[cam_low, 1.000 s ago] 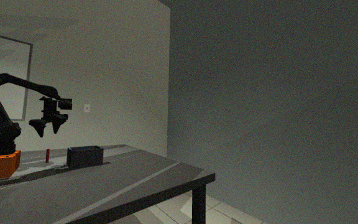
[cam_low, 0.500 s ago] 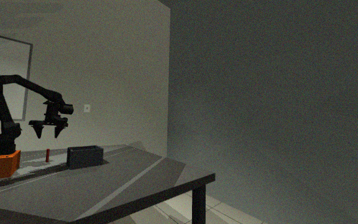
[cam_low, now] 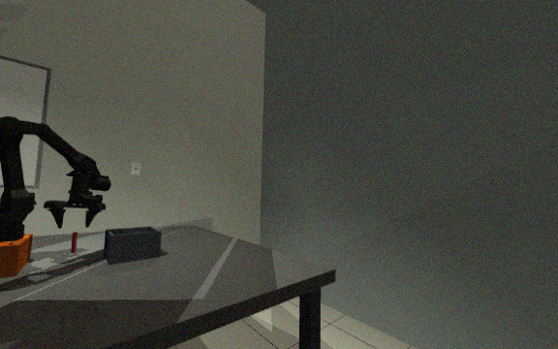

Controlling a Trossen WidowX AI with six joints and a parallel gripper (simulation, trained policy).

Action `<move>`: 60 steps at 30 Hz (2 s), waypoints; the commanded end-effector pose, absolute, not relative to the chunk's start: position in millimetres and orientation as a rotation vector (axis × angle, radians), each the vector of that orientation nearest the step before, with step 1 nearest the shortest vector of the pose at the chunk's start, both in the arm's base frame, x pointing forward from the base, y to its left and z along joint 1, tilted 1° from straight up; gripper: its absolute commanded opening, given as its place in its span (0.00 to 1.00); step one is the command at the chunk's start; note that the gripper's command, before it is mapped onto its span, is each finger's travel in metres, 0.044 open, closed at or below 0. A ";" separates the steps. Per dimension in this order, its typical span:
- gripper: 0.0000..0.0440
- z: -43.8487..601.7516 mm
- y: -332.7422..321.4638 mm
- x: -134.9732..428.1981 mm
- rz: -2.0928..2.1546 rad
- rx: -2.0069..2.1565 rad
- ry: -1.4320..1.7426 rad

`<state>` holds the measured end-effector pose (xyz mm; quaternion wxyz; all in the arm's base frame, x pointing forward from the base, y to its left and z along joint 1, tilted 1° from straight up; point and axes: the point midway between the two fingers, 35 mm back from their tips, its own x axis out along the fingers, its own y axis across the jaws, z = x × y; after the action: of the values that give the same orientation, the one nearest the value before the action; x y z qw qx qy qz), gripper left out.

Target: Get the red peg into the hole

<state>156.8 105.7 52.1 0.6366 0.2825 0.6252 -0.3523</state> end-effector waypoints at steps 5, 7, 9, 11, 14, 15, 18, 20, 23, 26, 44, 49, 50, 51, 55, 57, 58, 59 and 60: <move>1.00 14.0 116.3 158.7 -0.802 0.678 1.391; 1.00 5.3 119.4 160.0 -0.790 0.694 1.381; 1.00 -2.7 122.2 161.1 -0.780 0.709 1.372; 1.00 -9.6 124.7 161.6 -0.772 0.723 1.364; 0.97 -18.1 127.6 161.0 -0.768 0.739 1.359; 0.94 -20.6 128.2 160.3 -0.769 0.743 1.359; 0.81 -26.8 129.3 157.4 -0.779 0.755 1.367; 0.70 -29.8 129.3 155.1 -0.789 0.760 1.377; 0.53 -31.2 130.8 154.1 -0.794 0.767 1.397; 0.35 -30.5 133.1 154.8 -0.789 0.772 1.421; 0.00 9.5 133.0 186.8 -0.671 0.718 1.360; 0.00 30.3 130.0 201.3 -0.631 0.691 1.317; 0.00 34.7 129.3 204.5 -0.624 0.687 1.308; 0.00 39.3 128.5 207.9 -0.618 0.684 1.298; 0.00 57.7 124.3 221.7 -0.601 0.676 1.262; 0.00 66.5 121.5 228.6 -0.597 0.672 1.245; 0.00 70.6 119.9 232.0 -0.595 0.671 1.237; 0.00 74.7 118.2 235.4 -0.594 0.669 1.230; 0.00 78.5 116.3 238.9 -0.594 0.668 1.222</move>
<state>228.7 119.9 64.5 0.7166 0.3025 0.5651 -0.2750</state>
